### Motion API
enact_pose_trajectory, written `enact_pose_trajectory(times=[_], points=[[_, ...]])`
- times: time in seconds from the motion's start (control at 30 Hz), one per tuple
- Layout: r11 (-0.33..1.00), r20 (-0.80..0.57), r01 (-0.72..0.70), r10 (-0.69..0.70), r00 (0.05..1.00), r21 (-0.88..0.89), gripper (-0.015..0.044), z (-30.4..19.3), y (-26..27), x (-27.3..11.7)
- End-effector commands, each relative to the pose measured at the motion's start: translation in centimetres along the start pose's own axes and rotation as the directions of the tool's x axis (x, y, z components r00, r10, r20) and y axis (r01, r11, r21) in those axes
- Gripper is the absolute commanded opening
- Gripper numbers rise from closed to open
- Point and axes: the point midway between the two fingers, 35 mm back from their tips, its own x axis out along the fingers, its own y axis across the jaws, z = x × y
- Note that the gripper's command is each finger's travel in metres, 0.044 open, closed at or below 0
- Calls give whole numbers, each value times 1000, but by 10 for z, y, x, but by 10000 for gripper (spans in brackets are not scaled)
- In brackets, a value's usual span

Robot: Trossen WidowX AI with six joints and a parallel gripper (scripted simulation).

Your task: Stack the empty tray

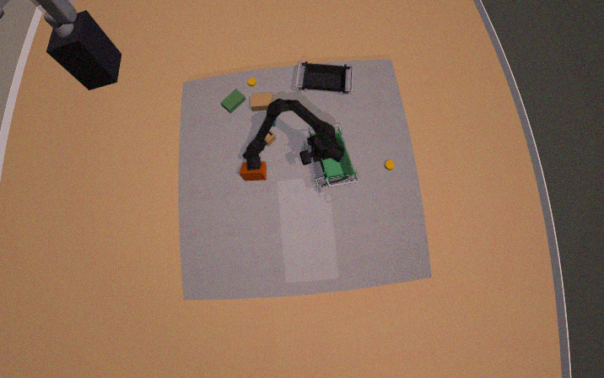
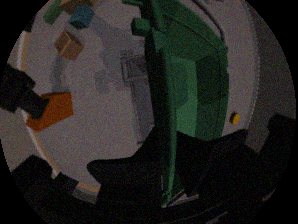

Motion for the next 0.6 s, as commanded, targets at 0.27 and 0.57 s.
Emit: enact_pose_trajectory(times=[0.27,0.57], points=[[1000,-2,22,-22,1000,6,0,0,3,4],[1000,-1,22,-22,1000,6,0,0,10,11]])
